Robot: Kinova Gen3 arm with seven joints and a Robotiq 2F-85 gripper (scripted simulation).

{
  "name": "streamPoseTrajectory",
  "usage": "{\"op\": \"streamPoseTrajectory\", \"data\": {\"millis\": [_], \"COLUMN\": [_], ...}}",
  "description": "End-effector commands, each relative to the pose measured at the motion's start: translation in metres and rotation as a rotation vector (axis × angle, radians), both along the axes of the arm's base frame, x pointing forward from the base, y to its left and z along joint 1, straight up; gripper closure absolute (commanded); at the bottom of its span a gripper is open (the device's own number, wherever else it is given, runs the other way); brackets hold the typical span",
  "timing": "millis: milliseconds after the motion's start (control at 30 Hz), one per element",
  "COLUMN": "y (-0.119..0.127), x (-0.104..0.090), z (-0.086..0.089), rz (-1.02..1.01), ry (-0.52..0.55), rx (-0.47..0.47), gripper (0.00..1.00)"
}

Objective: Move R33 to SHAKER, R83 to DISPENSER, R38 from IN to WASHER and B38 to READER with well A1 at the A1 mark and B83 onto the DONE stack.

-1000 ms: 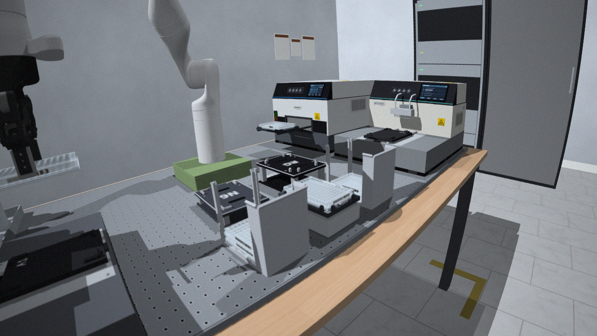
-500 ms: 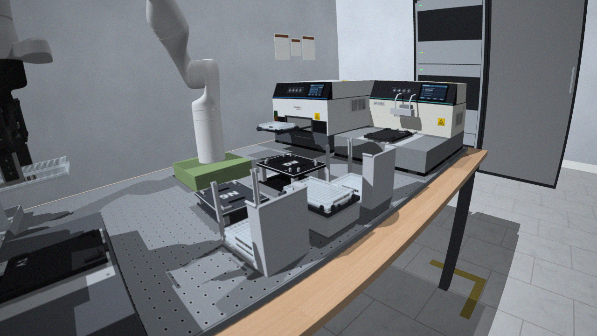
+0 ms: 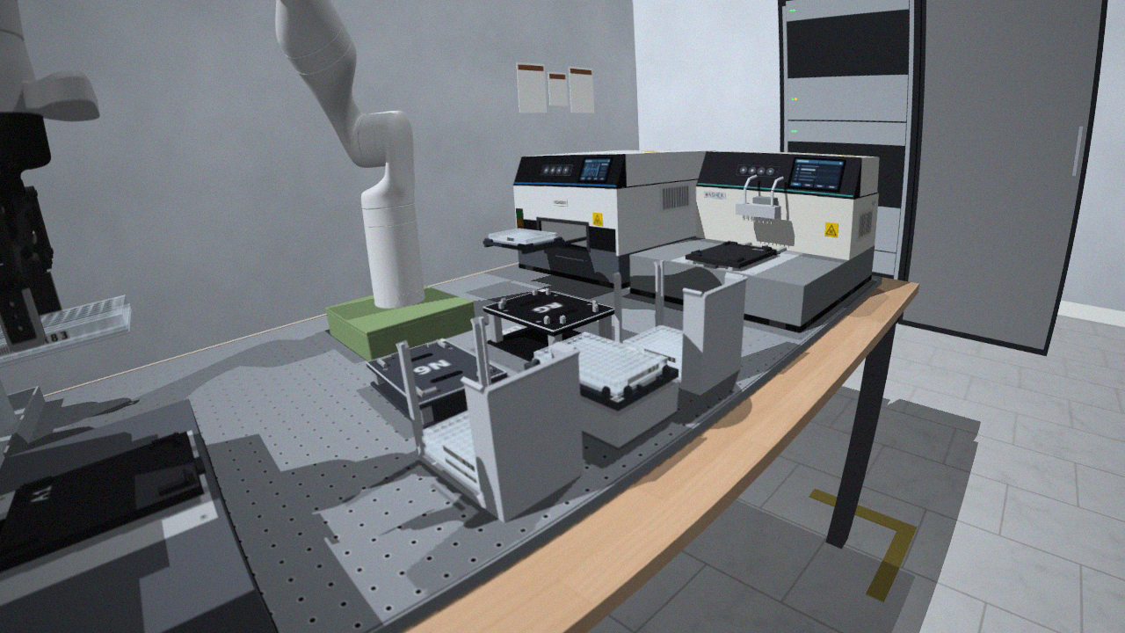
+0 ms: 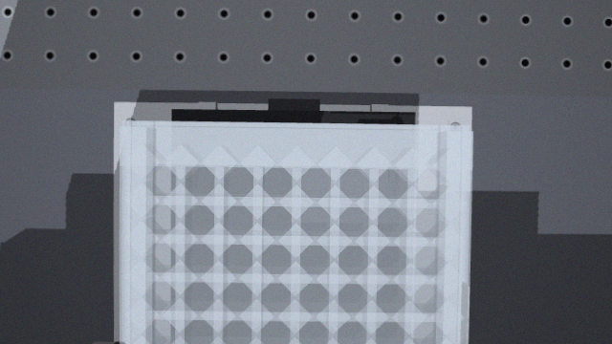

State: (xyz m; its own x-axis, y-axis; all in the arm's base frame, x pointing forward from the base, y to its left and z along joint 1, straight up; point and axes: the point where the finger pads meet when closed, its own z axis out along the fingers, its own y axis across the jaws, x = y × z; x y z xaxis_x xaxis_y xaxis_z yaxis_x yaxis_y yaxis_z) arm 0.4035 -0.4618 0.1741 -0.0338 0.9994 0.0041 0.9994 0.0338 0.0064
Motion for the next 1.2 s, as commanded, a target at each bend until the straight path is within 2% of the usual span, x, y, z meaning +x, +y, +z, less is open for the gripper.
{"op": "streamPoseTrajectory", "data": {"millis": [0,1167], "y": [-0.002,-0.002], "x": [-0.001,-0.003], "z": [-0.006,-0.047], "rz": [0.002,0.000], "ry": [0.001,0.003], "rx": [-0.001,-0.003], "gripper": [0.06,0.06]}}
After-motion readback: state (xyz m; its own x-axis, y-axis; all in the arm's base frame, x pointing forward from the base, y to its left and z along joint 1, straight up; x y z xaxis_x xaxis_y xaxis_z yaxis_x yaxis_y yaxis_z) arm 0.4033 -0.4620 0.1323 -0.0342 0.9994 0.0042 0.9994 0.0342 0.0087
